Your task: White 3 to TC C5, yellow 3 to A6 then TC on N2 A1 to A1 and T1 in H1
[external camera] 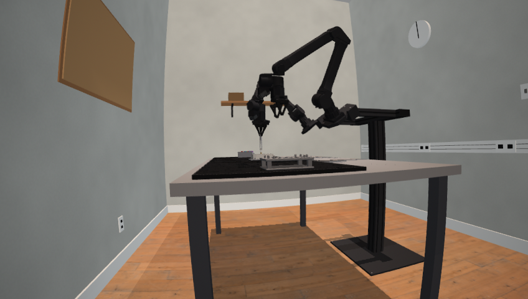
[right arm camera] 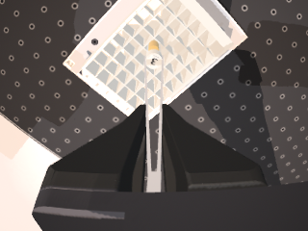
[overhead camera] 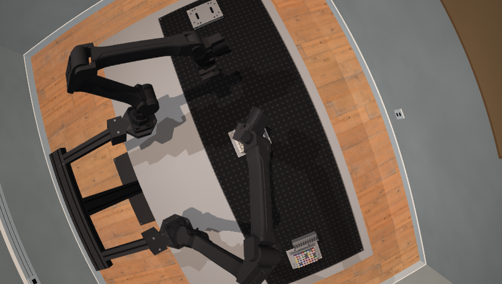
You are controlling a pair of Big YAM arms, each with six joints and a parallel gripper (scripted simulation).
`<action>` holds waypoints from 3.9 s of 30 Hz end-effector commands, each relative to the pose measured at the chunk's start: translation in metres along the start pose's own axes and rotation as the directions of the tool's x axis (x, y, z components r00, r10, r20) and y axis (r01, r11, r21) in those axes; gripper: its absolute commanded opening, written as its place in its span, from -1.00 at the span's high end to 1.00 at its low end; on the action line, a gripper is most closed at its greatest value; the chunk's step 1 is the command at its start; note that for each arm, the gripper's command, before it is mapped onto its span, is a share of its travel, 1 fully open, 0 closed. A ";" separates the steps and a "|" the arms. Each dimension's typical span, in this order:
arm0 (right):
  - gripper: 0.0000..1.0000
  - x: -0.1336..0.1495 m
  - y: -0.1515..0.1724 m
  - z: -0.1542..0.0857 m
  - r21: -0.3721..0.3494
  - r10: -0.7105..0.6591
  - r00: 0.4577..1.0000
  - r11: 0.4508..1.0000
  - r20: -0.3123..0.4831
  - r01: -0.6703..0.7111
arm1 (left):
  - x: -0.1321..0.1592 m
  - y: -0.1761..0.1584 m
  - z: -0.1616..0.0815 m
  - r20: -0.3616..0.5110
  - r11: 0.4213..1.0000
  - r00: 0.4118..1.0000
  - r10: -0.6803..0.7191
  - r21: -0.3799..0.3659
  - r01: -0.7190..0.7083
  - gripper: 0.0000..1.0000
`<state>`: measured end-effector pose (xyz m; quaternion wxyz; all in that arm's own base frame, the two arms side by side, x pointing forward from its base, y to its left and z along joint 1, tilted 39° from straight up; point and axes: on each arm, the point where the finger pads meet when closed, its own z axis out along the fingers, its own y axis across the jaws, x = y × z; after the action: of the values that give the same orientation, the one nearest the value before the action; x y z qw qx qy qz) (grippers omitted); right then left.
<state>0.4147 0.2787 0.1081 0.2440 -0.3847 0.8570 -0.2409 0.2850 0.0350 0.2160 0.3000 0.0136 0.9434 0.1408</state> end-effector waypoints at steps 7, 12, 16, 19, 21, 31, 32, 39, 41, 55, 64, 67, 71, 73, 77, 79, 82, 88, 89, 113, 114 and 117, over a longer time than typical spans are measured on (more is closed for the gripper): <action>0.82 -0.005 -0.003 0.008 0.007 0.005 1.000 1.000 0.000 -0.005 | -0.012 0.002 -0.008 0.028 1.000 1.000 0.007 0.002 -0.007 -1.00; 0.82 -0.005 -0.003 0.008 0.007 0.005 1.000 1.000 0.000 -0.005 | -0.012 0.002 -0.008 0.028 1.000 1.000 0.007 0.002 -0.007 -1.00; 0.82 -0.005 -0.003 0.008 0.006 0.005 1.000 1.000 0.000 -0.005 | -0.012 0.002 -0.008 0.028 1.000 1.000 0.007 0.002 -0.007 -1.00; 0.82 -0.005 -0.003 0.008 0.006 0.005 1.000 1.000 0.000 -0.005 | -0.012 0.002 -0.008 0.028 1.000 1.000 0.007 0.002 -0.007 -1.00; 0.82 -0.005 -0.003 0.008 0.006 0.005 1.000 1.000 0.000 -0.005 | -0.012 0.002 -0.008 0.028 1.000 1.000 0.007 0.002 -0.007 -1.00; 0.82 -0.003 -0.002 0.009 0.006 0.004 1.000 1.000 -0.002 -0.004 | -0.012 0.002 -0.008 0.028 1.000 1.000 0.007 0.002 -0.007 -1.00; 0.82 -0.003 -0.002 0.009 0.006 0.003 1.000 1.000 -0.003 -0.003 | -0.012 0.002 -0.008 0.028 1.000 1.000 0.007 0.002 -0.007 -1.00; 0.82 0.001 -0.001 0.011 0.005 0.000 1.000 1.000 -0.009 0.000 | -0.012 0.002 -0.008 0.028 1.000 1.000 0.007 0.002 -0.007 -1.00; 0.82 0.002 -0.001 0.012 0.005 -0.002 1.000 1.000 -0.012 0.002 | -0.012 0.002 -0.008 0.028 1.000 1.000 0.007 0.002 -0.007 -1.00; 0.82 0.001 0.000 0.013 0.003 -0.003 1.000 1.000 -0.007 0.003 | -0.012 0.002 -0.008 0.028 1.000 1.000 0.007 0.002 -0.007 -1.00; 0.82 0.000 0.000 0.014 0.003 -0.002 1.000 1.000 -0.006 0.002 | -0.012 0.002 -0.008 0.028 1.000 1.000 0.007 0.002 -0.007 -1.00; 0.82 0.002 0.000 0.016 0.003 -0.002 1.000 1.000 -0.010 0.002 | -0.012 0.002 -0.008 0.028 1.000 1.000 0.007 0.002 -0.007 -1.00; 0.82 0.000 0.000 0.015 0.003 -0.001 1.000 1.000 -0.006 0.001 | -0.012 0.002 -0.008 0.028 1.000 1.000 0.007 0.002 -0.007 -1.00; 0.82 0.001 0.000 0.016 0.002 -0.002 1.000 1.000 -0.007 0.002 | -0.012 0.002 -0.008 0.028 1.000 1.000 0.007 0.002 -0.007 -1.00; 0.82 0.002 0.000 0.018 0.003 -0.001 1.000 1.000 -0.010 0.001 | -0.012 0.002 -0.008 0.028 1.000 1.000 0.007 0.002 -0.007 -1.00; 0.82 -0.004 0.000 0.014 0.002 0.001 1.000 1.000 0.003 -0.001 | -0.012 0.002 -0.008 0.028 1.000 1.000 0.007 0.002 -0.007 -1.00; 0.82 -0.003 -0.001 0.015 0.003 0.002 1.000 1.000 0.000 -0.002 | -0.012 0.002 -0.008 0.028 1.000 1.000 0.007 0.002 -0.007 -1.00; 0.82 0.000 -0.001 0.018 0.003 0.001 1.000 1.000 -0.005 -0.001 | -0.012 0.002 -0.008 0.028 1.000 1.000 0.007 0.002 -0.007 -1.00; 0.82 0.000 0.000 0.018 0.002 -0.001 1.000 1.000 -0.005 0.001 | -0.012 0.002 -0.008 0.028 1.000 1.000 0.007 0.002 -0.007 -1.00; 0.82 0.001 0.003 0.021 0.000 -0.005 1.000 1.000 -0.004 0.005 | -0.012 0.002 -0.008 0.028 1.000 1.000 0.007 0.002 -0.007 -1.00; 0.82 0.002 0.003 0.022 0.001 -0.006 1.000 1.000 -0.005 0.006 | -0.012 0.002 -0.008 0.028 1.000 1.000 0.007 0.002 -0.007 -1.00; 0.82 0.002 0.002 0.023 0.002 -0.003 1.000 1.000 -0.007 0.003 | -0.012 0.002 -0.008 0.028 1.000 1.000 0.007 0.002 -0.007 -1.00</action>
<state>0.4219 0.2746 0.0977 0.2447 -0.3840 0.8568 -0.2420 0.2850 0.0350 0.2160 0.3000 0.0136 0.9434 0.1408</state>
